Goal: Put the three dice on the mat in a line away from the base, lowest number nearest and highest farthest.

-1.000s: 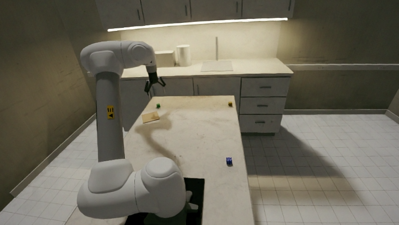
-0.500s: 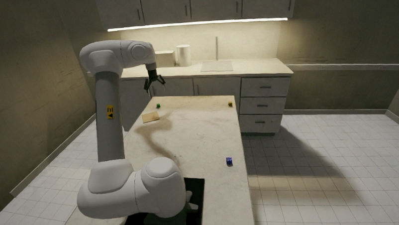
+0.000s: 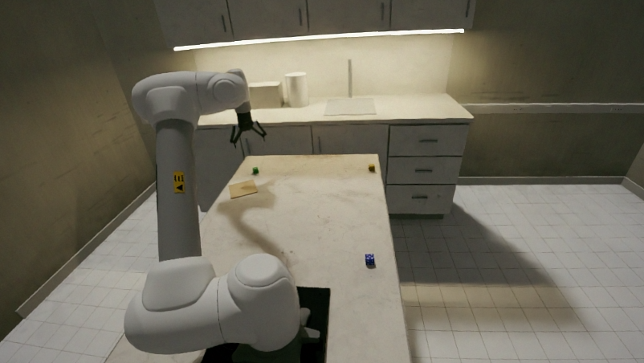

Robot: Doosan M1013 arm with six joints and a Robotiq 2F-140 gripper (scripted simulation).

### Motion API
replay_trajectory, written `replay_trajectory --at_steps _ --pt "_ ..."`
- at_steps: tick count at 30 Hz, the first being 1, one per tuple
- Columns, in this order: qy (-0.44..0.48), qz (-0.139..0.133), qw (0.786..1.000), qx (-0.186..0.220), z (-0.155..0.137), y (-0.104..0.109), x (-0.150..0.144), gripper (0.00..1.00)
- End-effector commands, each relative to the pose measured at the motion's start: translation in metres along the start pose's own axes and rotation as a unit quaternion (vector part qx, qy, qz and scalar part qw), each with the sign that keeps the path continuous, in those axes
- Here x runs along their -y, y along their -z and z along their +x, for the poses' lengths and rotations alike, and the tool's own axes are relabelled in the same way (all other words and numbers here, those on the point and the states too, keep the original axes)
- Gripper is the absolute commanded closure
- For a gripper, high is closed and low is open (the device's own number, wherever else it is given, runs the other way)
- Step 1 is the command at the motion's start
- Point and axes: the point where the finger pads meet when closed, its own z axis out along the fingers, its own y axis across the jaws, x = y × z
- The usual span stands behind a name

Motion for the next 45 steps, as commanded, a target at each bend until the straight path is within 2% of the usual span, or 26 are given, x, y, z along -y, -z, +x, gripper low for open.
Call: replay_trajectory --at_steps 1,9,13,15,25,28,30,31,32,33,35,36,37,38,43,44,45 --pt "0.0 0.0 1.0 0.001 0.0 0.002 0.0 0.0" --pt "0.008 0.0 1.0 0.001 0.0 0.001 0.0 0.0" --pt "0.033 0.0 0.999 0.001 0.0 0.0 0.0 0.0" --pt "0.081 0.0 0.997 0.001 0.0 -0.002 0.0 0.0" --pt "0.285 0.0 0.959 0.001 -0.001 -0.01 0.0 0.0" --pt "0.359 0.0 0.933 0.001 -0.001 -0.014 0.0 0.0" --pt "0.359 0.0 0.933 0.001 -0.001 -0.014 0.0 0.0" --pt "0.382 0.0 0.924 0.001 -0.001 -0.015 0.0 0.0" --pt "0.427 0.0 0.904 0.001 -0.001 -0.017 0.0 0.0" --pt "0.43 0.0 0.903 0.001 -0.001 -0.017 0.0 0.0" --pt "0.475 0.0 0.88 0.001 -0.001 -0.019 0.0 0.0" --pt "0.476 0.0 0.879 0.001 -0.001 -0.019 0.0 0.0" --pt "0.511 0.001 0.859 0.001 -0.001 -0.021 0.0 0.0" --pt "0.519 0.001 0.855 0.001 -0.001 -0.021 0.0 0.0" --pt "0.613 0.001 0.79 0.001 -0.001 -0.026 0.0 0.0" --pt "0.622 0.001 0.783 0.001 -0.001 -0.026 0.0 0.0" --pt "0.645 0.001 0.764 0.001 -0.001 -0.027 0.0 0.0"
